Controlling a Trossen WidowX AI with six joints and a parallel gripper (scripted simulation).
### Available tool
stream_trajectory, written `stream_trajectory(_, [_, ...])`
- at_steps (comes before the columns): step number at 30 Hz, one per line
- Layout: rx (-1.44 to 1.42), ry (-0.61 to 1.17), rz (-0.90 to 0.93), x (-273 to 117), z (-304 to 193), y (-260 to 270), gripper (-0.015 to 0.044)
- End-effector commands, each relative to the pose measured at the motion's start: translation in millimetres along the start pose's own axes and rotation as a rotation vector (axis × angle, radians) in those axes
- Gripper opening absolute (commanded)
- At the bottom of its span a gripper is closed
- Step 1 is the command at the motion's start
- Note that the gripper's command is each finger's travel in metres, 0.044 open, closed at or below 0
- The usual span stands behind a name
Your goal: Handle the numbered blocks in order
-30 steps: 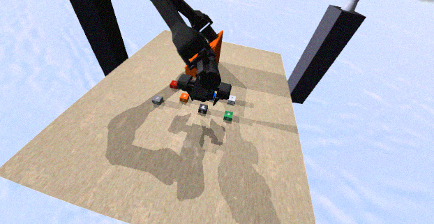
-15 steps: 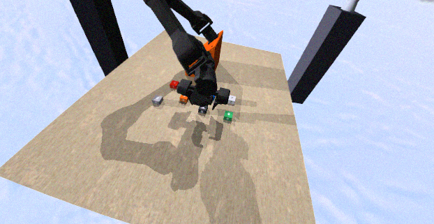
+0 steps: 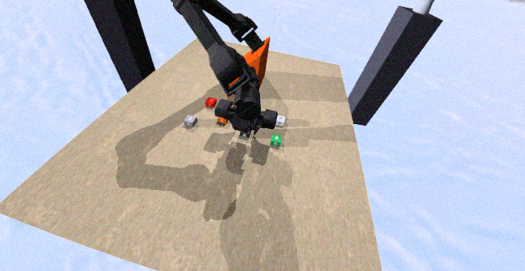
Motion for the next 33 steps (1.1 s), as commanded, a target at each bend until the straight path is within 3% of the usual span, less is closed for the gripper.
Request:
stream_trajectory(1, [-0.005, 0.001, -0.004, 1.6, -1.0, -0.4, 0.0164])
stream_trajectory(3, [-0.005, 0.001, -0.004, 1.6, -1.0, -0.4, 0.012])
stream_trajectory(33, [-0.005, 0.001, -0.003, -13.5, -0.9, -0.2, 0.012])
Point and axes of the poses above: the point midway between the two fingers, 35 mm back from their tips, its own x axis out along the fingers, its own y axis across the jaws, z = x × y, the point moved 2 cm from there along -x, back along the fingers, and after that the axes turned 11 degrees about x, right-handed, at the moved point
